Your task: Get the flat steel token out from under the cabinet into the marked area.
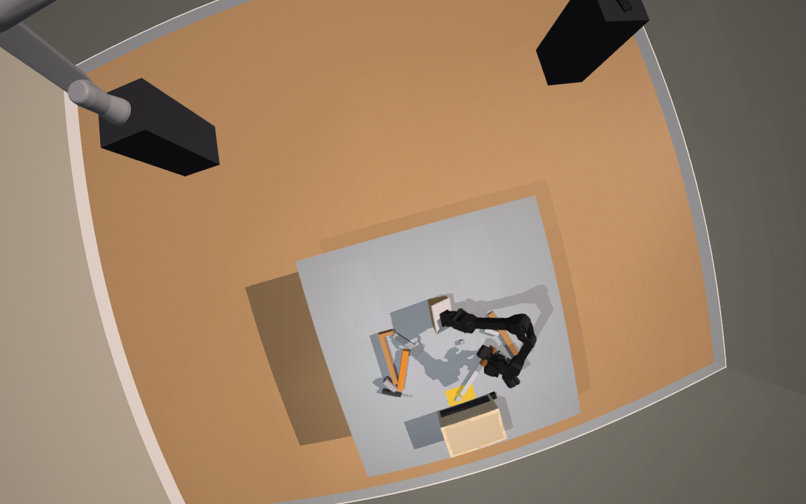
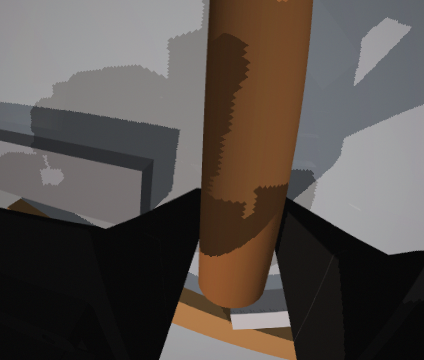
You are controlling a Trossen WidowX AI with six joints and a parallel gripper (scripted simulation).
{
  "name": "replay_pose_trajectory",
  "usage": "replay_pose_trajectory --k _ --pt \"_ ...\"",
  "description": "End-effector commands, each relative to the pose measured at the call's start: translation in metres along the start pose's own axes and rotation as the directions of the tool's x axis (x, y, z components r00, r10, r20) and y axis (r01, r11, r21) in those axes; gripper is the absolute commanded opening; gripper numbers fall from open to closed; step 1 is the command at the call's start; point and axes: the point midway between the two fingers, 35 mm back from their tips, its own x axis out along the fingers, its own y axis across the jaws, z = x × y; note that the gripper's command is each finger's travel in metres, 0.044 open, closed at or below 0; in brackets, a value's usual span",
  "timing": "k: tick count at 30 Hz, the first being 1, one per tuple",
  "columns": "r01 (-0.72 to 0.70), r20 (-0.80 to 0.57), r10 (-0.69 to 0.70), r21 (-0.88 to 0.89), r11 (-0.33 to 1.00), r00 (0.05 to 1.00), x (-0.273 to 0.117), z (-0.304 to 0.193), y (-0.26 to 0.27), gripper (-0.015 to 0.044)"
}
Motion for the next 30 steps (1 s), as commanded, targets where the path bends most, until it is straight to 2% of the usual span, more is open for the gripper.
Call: replay_pose_trajectory --k 1,30 --pt "-0.007 0.022 0.007 0.008 1.000 1.000 -0.004 -0.001 0.007 0.0000" --pt "-0.011 0.021 0.010 0.030 0.999 1.000 -0.005 -0.033 0.038 0.0000"
